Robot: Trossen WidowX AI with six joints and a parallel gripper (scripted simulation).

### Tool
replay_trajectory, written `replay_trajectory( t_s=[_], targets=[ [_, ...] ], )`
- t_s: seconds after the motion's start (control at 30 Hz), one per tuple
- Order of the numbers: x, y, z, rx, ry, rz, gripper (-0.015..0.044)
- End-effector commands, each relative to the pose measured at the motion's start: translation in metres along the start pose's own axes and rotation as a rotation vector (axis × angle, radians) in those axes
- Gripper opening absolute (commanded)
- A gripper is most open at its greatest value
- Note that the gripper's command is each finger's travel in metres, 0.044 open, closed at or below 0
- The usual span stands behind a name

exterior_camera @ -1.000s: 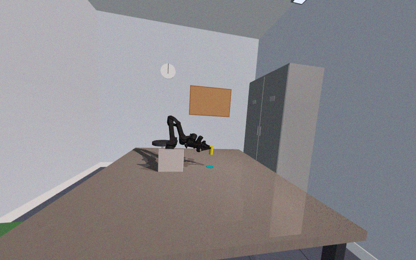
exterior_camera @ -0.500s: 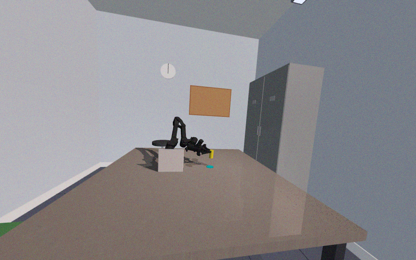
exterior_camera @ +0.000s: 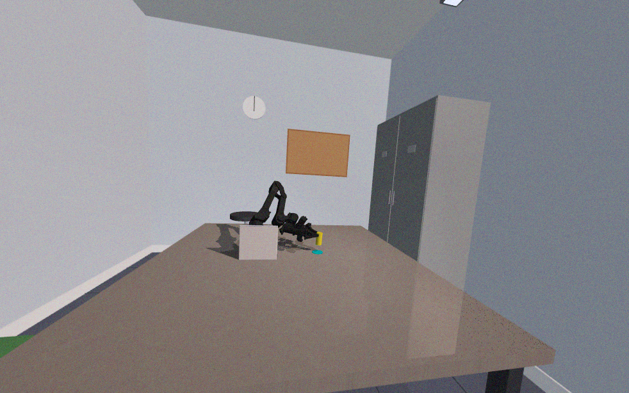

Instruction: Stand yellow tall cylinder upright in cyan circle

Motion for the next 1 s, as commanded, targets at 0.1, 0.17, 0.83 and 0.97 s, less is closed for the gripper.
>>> replay_trajectory(
  t_s=[0.1,0.17,0.83,0.97],
  targets=[
    [-0.004,0.001,-0.014,-0.007,-0.003,0.0,0.0105],
    [-0.005,0.001,-0.018,-0.007,-0.002,0.0,0.0105],
    [-0.009,-0.001,-0.041,0.001,0.003,0.001,0.0105],
    [-0.009,-0.001,-0.041,0.001,0.003,0.001,0.0131]
  ],
)
Point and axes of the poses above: the point midway between the two fingers, 35 mm back from their tips, its own y axis back along the fingers, its own x axis across the jaws, z = x × y, the point moved 8 cm from there along y, back along the fingers, and after that the axes turned 8 degrees about -y, right-handed, at the moved point
